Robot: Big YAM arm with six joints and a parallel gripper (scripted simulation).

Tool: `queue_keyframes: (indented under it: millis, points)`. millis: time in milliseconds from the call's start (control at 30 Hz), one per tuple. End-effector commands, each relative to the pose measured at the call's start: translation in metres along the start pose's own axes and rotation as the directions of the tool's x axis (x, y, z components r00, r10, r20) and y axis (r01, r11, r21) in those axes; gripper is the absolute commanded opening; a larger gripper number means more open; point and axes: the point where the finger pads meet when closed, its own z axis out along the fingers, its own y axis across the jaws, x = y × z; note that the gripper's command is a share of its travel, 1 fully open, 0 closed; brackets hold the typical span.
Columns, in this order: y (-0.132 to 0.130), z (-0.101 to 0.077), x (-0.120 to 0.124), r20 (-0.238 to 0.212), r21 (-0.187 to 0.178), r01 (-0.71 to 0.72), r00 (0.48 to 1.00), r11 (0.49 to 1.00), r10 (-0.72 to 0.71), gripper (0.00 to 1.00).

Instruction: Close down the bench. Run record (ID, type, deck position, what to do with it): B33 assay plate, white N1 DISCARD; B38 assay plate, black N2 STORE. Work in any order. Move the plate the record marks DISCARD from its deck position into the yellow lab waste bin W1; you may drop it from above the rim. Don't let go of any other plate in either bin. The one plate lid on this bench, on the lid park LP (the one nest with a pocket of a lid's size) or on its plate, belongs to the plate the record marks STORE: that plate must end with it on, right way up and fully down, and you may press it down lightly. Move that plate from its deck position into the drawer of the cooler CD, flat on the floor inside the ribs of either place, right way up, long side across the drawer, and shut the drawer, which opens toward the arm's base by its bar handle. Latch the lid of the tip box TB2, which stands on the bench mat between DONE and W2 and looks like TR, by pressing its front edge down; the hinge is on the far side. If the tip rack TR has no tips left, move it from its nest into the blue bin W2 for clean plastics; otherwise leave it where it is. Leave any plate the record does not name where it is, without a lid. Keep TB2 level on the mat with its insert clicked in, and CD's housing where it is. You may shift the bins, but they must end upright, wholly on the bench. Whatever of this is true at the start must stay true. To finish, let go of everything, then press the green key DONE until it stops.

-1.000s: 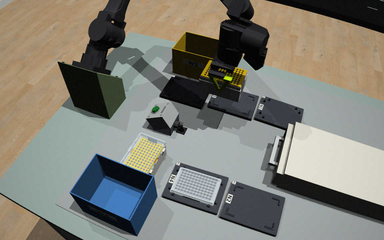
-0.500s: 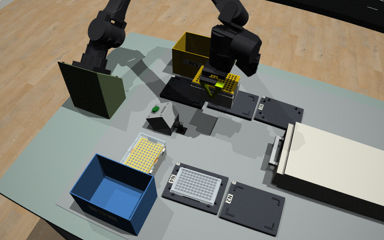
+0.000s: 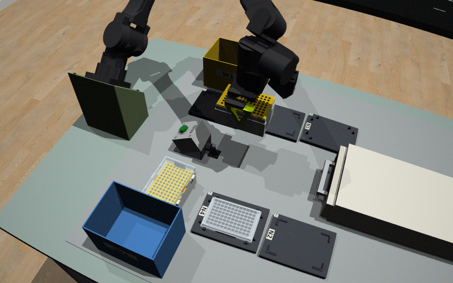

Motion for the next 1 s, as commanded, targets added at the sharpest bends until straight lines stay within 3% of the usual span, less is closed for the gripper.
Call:
queue_keyframes:
  millis: [0, 633, 700, 967]
  points:
    - [-0.013, -0.009, 0.0, 0.03, 0.005, 0.012, 0.999, 1.0, -0.012, 0.0]
    - [-0.048, -0.015, 0.013, 0.042, 0.012, 0.024, 0.999, 1.0, -0.025, 0.0]
    - [-0.059, -0.008, 0.017, 0.028, 0.006, 0.011, 1.0, 1.0, -0.011, 0.0]
    - [-0.079, -0.007, 0.025, 0.025, 0.004, 0.008, 1.0, 1.0, -0.008, 0.0]
